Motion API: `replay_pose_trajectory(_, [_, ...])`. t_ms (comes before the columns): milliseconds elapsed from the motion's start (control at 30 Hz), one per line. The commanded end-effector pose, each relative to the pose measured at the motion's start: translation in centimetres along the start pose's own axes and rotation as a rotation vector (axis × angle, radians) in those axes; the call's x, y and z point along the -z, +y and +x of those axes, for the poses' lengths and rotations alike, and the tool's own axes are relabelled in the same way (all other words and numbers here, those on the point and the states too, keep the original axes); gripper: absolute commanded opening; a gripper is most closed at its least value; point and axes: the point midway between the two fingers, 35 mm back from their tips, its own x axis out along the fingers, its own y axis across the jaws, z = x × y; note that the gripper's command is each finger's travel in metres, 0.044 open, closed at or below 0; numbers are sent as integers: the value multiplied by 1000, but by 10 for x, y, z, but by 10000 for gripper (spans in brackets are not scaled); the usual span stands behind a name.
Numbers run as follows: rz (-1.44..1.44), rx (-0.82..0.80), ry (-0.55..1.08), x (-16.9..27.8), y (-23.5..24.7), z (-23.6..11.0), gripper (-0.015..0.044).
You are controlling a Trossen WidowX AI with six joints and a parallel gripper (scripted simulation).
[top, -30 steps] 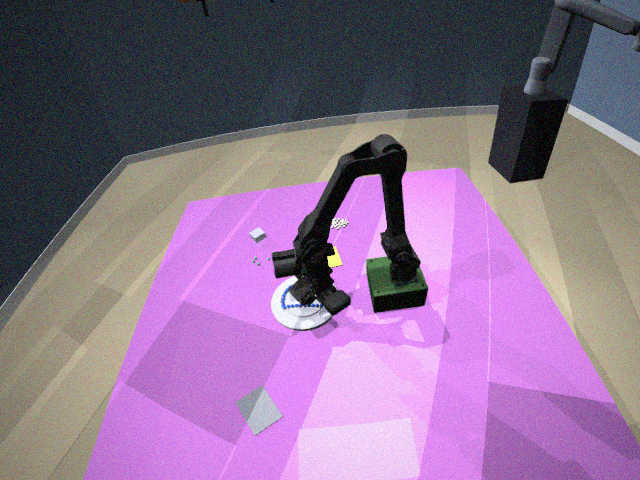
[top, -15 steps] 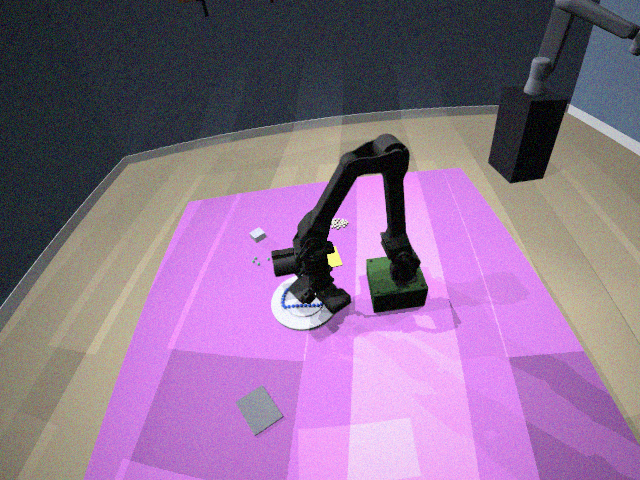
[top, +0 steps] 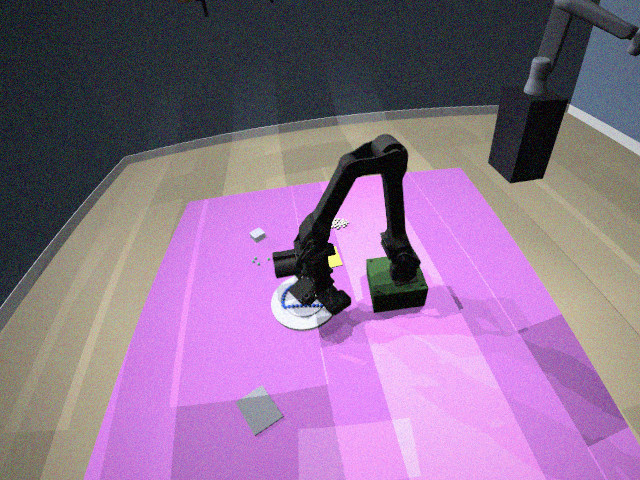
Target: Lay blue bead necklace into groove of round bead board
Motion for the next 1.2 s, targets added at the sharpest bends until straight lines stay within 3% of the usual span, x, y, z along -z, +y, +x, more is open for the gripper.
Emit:
replay_pose_trajectory(0, [0, 0, -1, 0, 0, 0, 53])
replay_pose_trajectory(500, [-1, -2, 5, 1, 0, -2, 440])
replay_pose_trajectory(1067, [-2, 0, 9, 1, 0, -8, 440])
replay_pose_trajectory(1167, [96, 1, 8, -9, -5, -11, 361])
